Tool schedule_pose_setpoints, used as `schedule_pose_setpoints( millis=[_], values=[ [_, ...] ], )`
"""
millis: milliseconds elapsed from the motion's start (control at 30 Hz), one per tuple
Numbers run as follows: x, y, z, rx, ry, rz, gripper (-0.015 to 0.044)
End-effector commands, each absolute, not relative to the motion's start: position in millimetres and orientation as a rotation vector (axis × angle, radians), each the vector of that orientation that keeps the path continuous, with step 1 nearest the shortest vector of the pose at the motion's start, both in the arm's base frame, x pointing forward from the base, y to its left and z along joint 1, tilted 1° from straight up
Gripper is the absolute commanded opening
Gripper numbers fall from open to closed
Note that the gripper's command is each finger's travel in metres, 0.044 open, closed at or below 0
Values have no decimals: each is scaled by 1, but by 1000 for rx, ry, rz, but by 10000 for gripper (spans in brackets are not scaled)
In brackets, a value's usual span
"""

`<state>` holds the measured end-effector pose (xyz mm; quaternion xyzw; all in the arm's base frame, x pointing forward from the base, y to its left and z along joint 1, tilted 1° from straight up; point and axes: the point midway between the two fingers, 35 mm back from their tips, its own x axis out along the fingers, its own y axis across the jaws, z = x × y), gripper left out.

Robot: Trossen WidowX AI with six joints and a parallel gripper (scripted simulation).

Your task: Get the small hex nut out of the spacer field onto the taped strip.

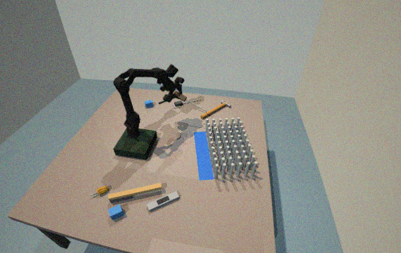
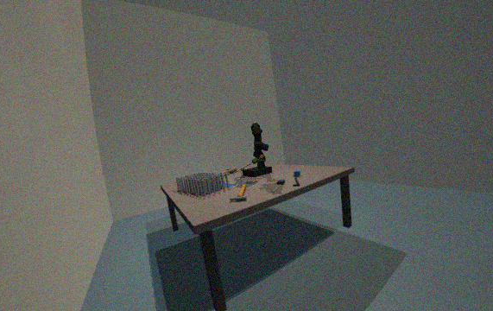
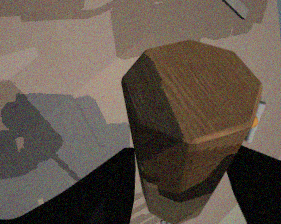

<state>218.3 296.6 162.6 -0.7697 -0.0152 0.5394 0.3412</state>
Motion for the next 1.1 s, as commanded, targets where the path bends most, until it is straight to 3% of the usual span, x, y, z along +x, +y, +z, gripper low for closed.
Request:
schedule_pose_setpoints(
  millis=[0, 1067],
  values=[
    [229, 289, 170, -1893, 41, 1348, 0],
    [288, 213, 183, -1112, 562, 970, 0]
  ],
)
